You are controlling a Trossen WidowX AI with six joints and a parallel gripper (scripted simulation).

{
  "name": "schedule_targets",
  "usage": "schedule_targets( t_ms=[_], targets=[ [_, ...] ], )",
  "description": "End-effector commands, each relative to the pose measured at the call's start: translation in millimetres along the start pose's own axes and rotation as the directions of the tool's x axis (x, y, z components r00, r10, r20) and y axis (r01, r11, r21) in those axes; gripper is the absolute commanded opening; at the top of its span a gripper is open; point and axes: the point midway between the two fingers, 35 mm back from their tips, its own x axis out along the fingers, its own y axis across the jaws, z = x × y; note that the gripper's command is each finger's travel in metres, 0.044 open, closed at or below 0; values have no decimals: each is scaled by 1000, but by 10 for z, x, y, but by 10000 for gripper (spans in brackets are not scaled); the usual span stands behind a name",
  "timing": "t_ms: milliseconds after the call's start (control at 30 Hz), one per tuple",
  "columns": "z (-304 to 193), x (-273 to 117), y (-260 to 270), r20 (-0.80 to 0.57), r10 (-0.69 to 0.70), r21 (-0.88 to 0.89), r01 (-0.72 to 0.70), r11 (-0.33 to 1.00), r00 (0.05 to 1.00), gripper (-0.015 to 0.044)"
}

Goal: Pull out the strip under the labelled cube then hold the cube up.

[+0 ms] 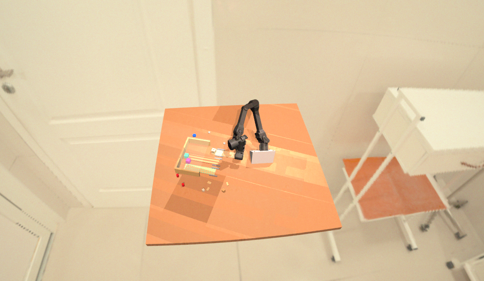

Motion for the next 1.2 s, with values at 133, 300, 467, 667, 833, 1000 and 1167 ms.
schedule_targets(
  t_ms=[133,300,467,667,833,1000,1167],
  targets=[
    [-85,34,-18,-28,-2,-8,2,1000,1000,0],
    [-85,34,-18,-28,-2,-8,2,1000,1000,0],
    [22,-321,13,-22,2,-7,-2,1000,1000,0],
    [38,-414,7,-28,0,8,0,1000,1000,26],
    [278,-401,5,-27,-1,191,6,982,1000,157],
    [448,-419,12,-27,0,192,6,981,1000,289],
    [617,-437,14,-26,-1,192,6,981,1000,420]
  ],
)
